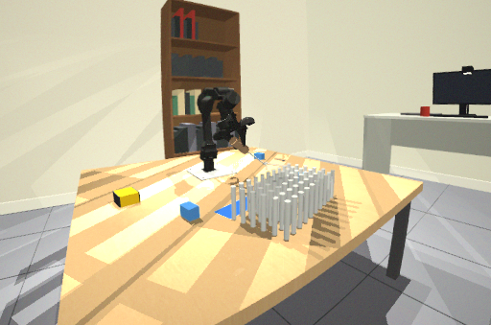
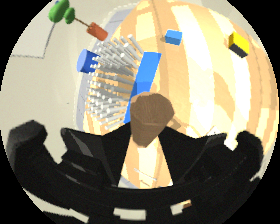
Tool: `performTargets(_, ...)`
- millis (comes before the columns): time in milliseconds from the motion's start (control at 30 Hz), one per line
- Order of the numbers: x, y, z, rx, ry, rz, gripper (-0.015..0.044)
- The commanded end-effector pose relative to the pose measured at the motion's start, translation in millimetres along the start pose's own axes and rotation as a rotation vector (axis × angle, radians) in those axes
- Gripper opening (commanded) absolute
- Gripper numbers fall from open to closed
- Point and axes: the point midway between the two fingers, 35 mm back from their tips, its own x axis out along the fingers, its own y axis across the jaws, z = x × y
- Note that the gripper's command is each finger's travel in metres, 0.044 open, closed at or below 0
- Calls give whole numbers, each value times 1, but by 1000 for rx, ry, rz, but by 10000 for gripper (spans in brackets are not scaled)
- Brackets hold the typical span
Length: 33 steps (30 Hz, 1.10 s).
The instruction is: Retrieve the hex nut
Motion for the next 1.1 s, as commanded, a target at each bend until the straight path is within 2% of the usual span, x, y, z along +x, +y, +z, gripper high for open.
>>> performTargets(0,-5,-7,6,154,0,15,0)
performTargets(1067,-28,-61,45,1241,24,88,0)
